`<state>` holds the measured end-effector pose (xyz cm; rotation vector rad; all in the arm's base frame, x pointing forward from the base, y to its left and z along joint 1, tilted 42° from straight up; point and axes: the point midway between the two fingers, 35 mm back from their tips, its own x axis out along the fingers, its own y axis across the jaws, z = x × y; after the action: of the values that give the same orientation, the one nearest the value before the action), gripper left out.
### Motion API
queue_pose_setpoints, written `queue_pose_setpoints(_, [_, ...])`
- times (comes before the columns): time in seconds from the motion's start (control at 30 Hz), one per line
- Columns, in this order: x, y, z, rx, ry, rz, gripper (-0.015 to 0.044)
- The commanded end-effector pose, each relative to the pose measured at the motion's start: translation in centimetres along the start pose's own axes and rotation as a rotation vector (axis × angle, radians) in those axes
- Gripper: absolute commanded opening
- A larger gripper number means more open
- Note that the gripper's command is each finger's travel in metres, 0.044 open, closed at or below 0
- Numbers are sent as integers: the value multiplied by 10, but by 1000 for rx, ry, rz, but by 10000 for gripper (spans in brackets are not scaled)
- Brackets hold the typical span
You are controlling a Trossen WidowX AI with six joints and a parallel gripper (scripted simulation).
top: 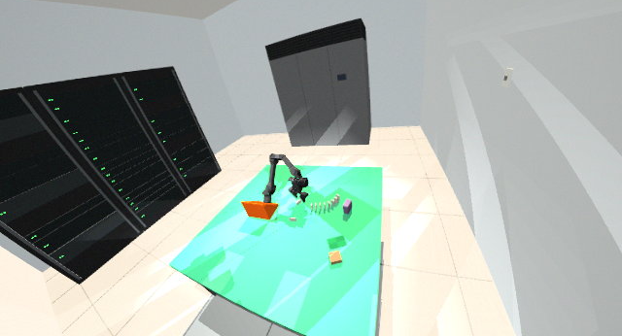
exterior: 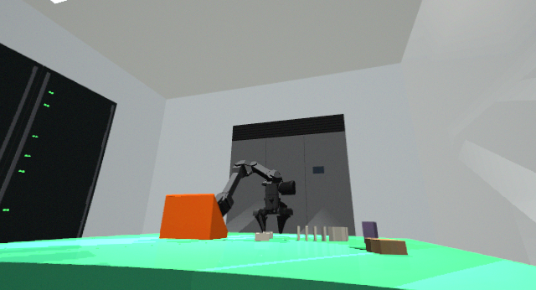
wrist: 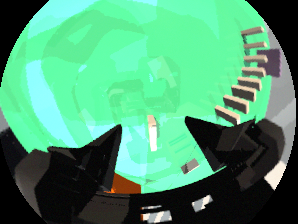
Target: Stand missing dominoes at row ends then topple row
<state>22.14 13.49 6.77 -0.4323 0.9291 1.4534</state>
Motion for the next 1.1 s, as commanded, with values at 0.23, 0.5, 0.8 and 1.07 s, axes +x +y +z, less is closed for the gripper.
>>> queue_pose_setpoints(0.23, [12, 3, -1, 9, 0, 12, 440])
queue_pose_setpoints(0.5, [12, 3, -1, 9, 0, 12, 282])
queue_pose_setpoints(0.8, [12, 3, -1, 9, 0, 12, 46])
queue_pose_setpoints(1.07, [12, 3, -1, 9, 0, 12, 23])
